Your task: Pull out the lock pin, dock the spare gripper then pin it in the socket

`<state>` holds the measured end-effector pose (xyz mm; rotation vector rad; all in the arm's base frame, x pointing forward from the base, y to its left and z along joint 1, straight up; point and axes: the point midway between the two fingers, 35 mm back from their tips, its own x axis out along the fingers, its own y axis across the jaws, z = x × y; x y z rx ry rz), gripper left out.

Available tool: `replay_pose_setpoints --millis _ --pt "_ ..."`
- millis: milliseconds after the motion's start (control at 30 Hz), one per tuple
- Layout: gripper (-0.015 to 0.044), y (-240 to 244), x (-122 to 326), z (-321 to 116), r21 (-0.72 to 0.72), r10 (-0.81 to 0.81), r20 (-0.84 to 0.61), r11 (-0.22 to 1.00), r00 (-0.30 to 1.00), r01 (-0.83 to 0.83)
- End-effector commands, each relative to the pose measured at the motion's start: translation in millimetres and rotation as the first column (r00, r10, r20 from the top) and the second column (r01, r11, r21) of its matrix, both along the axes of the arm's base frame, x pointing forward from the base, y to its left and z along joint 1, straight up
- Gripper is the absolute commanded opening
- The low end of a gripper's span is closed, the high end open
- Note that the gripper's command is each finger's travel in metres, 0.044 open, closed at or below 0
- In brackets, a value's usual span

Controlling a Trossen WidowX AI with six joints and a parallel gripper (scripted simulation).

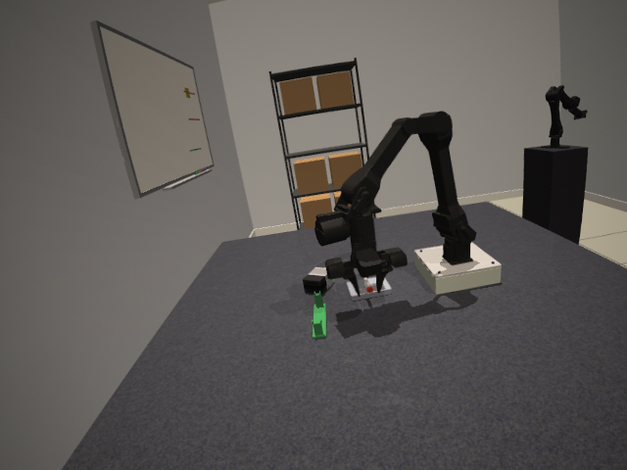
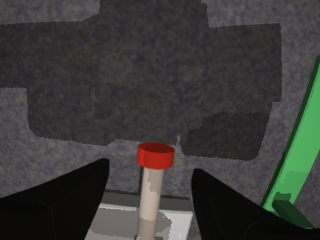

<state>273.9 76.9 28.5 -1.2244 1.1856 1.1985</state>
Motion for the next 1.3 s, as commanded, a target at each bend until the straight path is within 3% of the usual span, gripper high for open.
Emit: replay_pose_setpoints --millis 0,200,1267 --pt "0.0142 0 0 -1 -0.002 0.004 -0.002 1.0 1.0 -0.004" --pt "0.0 0 0 -1 -0.002 0.004 -0.002 1.0 1.0 -0.004" --pt "0.0 15 1 10 0.133 0.007 -0.003 0.991 1.0 -0.006"
